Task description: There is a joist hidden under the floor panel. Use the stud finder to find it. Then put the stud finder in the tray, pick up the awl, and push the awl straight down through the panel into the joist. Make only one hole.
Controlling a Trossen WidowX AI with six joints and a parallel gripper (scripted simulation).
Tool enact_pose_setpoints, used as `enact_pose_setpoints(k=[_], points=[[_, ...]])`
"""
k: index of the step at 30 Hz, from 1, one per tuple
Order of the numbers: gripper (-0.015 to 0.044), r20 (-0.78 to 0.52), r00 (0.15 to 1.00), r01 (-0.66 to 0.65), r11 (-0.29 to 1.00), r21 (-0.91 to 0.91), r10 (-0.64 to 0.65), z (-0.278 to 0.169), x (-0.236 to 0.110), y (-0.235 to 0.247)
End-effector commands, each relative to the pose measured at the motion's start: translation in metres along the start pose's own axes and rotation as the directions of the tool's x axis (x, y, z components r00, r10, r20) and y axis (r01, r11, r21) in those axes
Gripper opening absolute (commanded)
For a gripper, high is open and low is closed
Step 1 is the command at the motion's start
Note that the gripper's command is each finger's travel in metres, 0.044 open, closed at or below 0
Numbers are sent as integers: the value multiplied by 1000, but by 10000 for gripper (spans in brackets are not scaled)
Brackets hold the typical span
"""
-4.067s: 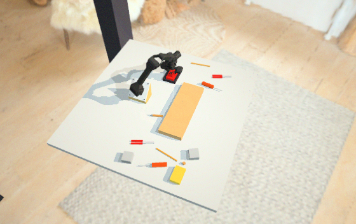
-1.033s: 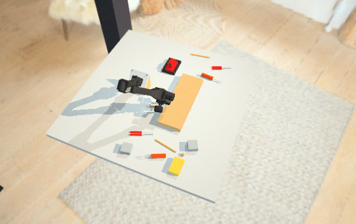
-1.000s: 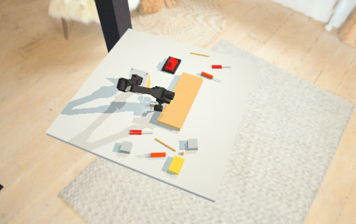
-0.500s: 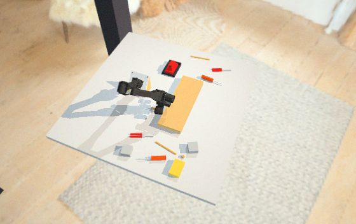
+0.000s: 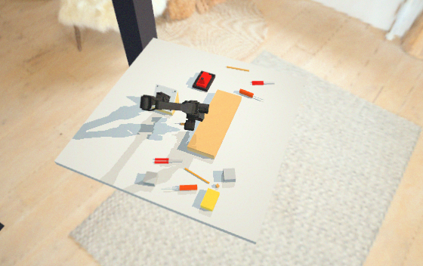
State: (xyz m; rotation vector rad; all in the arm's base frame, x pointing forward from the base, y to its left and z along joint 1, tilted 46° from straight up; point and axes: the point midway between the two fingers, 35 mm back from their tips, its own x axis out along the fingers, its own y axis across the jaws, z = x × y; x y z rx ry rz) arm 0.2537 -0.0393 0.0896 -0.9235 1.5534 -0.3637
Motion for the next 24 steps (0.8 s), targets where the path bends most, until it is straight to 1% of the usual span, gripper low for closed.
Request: enact_pose_setpoints(k=[1, 8, 11, 13, 15, 18, 24], points=[[0, 5, 1000, -4, 1000, 7, 4, 0, -23, 0], [0, -2, 1000, 6, 1000, 8, -6, -10, -64, -1], [0, -3, 1000, 8, 1000, 8, -8, -11, -68, -1], [0, 1, 1000, 5, 1000, -2, -5, -9, -63, 0], [0, 8, 999, -48, 999, -10, 48, -8, -60, 5], [0, 38, 986, -163, 986, -32, 164, -3, -54, 15], [0, 146, 918, -356, 929, -98, 367, 12, -51, 29]])
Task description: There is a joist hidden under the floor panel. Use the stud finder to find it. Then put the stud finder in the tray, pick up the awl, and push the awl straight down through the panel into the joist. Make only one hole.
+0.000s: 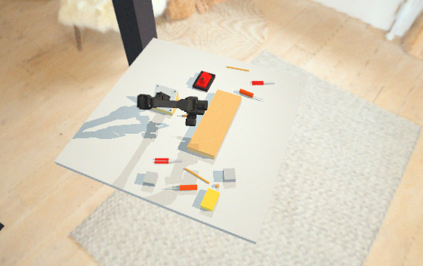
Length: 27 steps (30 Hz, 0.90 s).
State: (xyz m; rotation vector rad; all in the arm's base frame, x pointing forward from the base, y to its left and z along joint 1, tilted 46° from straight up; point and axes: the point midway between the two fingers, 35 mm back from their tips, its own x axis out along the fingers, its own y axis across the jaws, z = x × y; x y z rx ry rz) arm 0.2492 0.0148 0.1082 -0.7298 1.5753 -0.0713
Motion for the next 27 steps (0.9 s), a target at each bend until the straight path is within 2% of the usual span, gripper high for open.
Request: enact_pose_setpoints(k=[1, 8, 14, 20, 27], points=[[0, 81, 990, -112, 993, -37, 115, 9, 4, 6], [0, 291, 913, -253, 957, -145, 286, 35, 0, 8], [0, 478, 794, -267, 921, -283, 376, 56, -12, 4], [0, 651, 634, -172, 897, -408, 418, 74, -31, -6], [0, 809, 413, 59, 874, -483, 419, 85, -60, -25]])
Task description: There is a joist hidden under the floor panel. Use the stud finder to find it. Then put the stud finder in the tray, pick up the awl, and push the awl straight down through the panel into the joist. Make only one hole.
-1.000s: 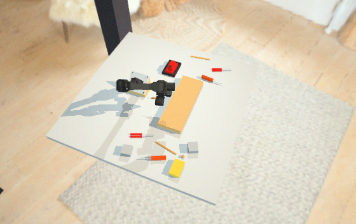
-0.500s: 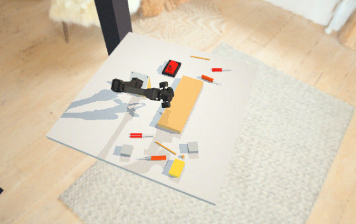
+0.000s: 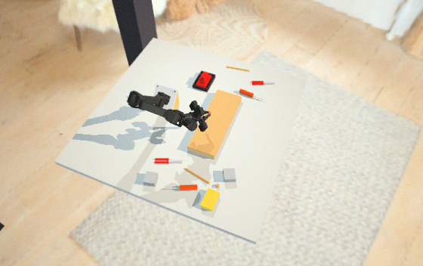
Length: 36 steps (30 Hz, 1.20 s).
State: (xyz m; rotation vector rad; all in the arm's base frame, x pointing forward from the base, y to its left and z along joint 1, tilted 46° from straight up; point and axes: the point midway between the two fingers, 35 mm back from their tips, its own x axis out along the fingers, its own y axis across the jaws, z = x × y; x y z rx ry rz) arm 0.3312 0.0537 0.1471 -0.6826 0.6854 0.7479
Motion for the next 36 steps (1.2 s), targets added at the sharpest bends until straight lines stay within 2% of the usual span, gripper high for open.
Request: enact_pose_setpoints(k=[1, 4, 6, 36], points=[[0, 134, 991, 44, 990, -131, -26, 13, -9, -8], [0, 233, 971, 106, 966, -235, -50, 22, -18, -15], [0, 255, 965, 122, 958, -258, -54, 24, -21, -16], [0, 253, 966, 122, 958, -260, -54, 6, -14, -22]])
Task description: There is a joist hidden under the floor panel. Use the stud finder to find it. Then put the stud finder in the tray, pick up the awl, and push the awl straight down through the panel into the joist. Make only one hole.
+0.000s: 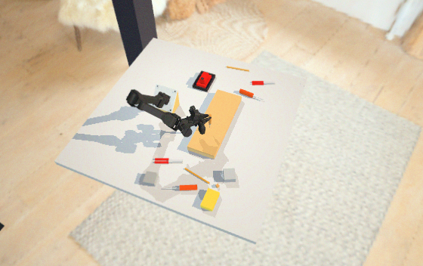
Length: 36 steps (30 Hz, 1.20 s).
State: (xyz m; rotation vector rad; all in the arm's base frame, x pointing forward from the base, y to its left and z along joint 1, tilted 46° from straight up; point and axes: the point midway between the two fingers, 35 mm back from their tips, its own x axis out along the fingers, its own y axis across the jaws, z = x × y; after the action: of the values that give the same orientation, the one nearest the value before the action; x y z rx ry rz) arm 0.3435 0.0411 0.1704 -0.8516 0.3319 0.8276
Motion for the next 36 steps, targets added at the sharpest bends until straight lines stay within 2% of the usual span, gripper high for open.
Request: enact_pose_setpoints(k=[1, 36], points=[[0, 7, 1000, -5, 1000, -4, 5, -3, 1, 2], [0, 6, 1000, -5, 1000, -5, 5, -43, 5, 2]])
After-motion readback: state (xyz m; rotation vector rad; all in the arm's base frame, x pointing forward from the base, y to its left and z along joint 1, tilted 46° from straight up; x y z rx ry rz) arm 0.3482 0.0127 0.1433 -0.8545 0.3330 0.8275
